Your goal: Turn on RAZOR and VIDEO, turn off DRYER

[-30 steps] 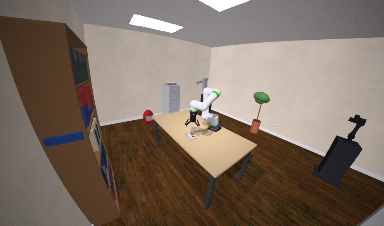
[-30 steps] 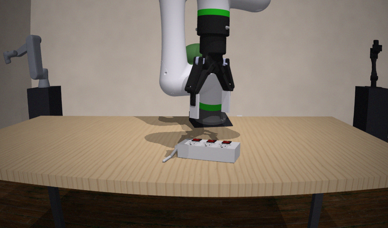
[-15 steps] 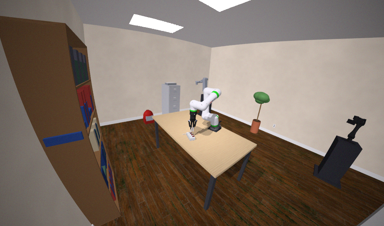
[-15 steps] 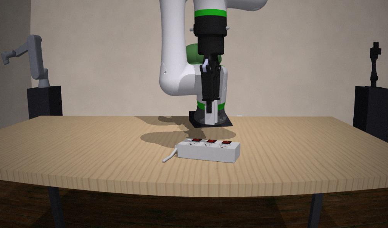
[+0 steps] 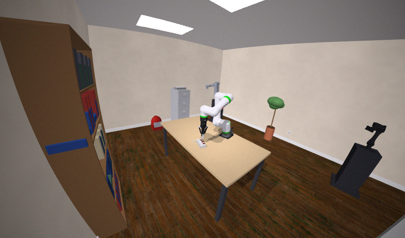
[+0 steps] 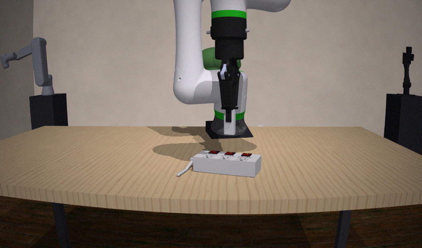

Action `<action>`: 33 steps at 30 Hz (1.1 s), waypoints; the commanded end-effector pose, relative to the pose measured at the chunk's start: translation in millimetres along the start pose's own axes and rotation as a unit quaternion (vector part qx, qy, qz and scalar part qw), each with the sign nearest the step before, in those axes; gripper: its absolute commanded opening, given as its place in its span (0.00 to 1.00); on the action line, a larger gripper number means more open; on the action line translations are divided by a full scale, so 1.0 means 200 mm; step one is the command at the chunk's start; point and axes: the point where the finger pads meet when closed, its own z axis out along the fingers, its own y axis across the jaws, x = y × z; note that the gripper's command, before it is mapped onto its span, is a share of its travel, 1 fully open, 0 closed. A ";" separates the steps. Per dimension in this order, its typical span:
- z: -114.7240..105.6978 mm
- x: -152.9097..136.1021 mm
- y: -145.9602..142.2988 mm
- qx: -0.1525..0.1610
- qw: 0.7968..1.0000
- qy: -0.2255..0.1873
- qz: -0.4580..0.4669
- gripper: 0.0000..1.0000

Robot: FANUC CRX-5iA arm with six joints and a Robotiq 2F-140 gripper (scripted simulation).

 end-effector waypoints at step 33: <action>0.10 0.00 0.00 0.000 1.000 0.000 0.000 0.00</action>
